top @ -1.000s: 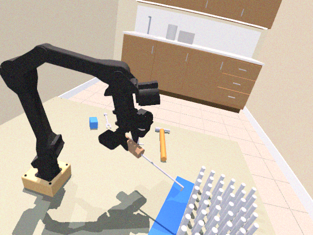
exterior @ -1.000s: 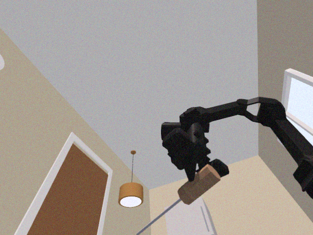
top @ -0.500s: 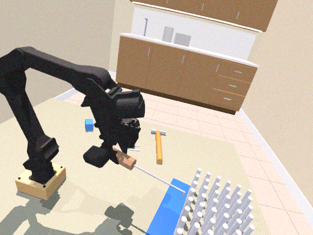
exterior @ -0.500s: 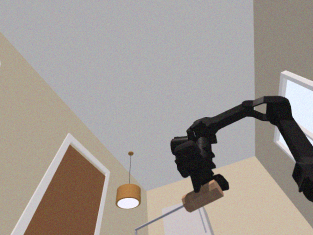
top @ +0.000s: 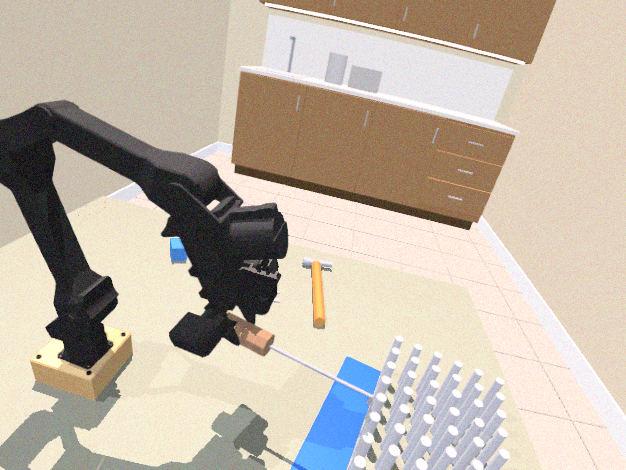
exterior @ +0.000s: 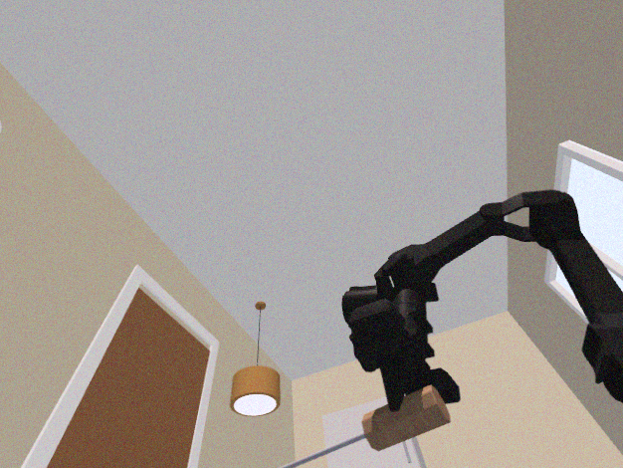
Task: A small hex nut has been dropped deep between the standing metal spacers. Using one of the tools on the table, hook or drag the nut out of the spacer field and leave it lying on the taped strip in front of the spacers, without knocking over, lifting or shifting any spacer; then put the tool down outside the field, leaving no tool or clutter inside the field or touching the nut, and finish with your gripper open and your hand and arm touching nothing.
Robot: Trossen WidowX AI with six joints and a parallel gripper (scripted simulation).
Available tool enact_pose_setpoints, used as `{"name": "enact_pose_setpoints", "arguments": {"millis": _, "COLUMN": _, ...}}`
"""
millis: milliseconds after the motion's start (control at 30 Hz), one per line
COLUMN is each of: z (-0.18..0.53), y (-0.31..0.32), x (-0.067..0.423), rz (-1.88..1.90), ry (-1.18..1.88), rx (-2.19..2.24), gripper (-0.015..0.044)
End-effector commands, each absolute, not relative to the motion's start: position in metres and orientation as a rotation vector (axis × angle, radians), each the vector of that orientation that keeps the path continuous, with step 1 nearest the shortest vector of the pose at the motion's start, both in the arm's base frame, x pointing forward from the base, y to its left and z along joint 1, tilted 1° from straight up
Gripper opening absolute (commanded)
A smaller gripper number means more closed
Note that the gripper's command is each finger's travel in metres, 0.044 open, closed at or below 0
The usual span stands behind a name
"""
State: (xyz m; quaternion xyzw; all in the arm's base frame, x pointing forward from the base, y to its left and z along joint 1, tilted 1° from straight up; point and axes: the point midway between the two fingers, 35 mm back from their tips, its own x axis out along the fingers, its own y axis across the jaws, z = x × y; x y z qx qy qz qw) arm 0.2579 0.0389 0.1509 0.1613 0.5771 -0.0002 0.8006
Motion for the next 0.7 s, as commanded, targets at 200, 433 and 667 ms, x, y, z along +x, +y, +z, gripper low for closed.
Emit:
{"name": "enact_pose_setpoints", "arguments": {"millis": 200, "z": 0.1, "y": 0.039, "x": 0.266, "rz": 0.009, "ry": 1.231, "rx": 0.342, "gripper": 0.0}}
{"name": "enact_pose_setpoints", "arguments": {"millis": 433, "z": 0.066, "y": 0.039, "x": 0.265, "rz": 0.01, "ry": 1.231, "rx": 0.342, "gripper": 0.0}}
{"name": "enact_pose_setpoints", "arguments": {"millis": 667, "z": 0.033, "y": 0.038, "x": 0.257, "rz": 0.01, "ry": 1.231, "rx": 0.342, "gripper": 0.0}}
